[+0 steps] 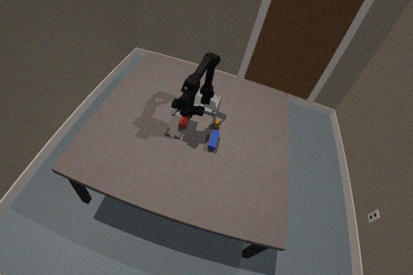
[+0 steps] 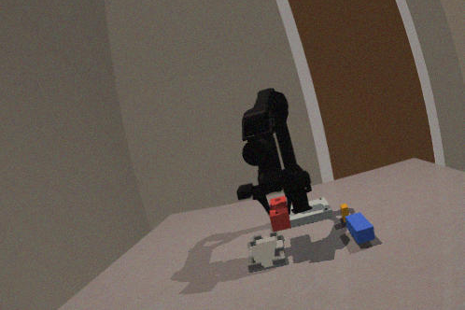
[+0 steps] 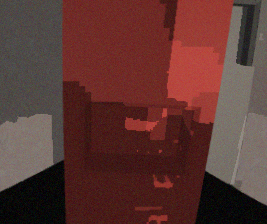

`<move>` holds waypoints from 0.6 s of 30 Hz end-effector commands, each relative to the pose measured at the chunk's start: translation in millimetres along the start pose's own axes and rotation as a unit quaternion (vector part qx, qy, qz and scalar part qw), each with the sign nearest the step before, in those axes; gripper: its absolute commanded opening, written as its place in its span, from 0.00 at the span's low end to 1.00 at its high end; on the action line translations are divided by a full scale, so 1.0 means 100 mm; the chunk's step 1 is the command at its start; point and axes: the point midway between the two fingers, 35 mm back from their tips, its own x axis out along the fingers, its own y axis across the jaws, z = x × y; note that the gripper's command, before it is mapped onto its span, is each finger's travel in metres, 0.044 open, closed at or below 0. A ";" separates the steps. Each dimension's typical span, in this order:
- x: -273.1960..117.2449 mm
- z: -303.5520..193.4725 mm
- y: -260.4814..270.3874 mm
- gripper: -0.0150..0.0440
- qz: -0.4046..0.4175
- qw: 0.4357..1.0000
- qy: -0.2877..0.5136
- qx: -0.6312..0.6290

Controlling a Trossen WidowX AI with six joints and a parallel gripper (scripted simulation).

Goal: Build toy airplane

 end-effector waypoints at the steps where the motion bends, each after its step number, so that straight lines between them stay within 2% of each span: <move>1: 0.05 -0.02 -0.10 0.25 -0.002 1.000 0.000 -0.004; 18: 0.26 -0.20 -0.60 0.25 -0.005 1.000 0.002 -0.018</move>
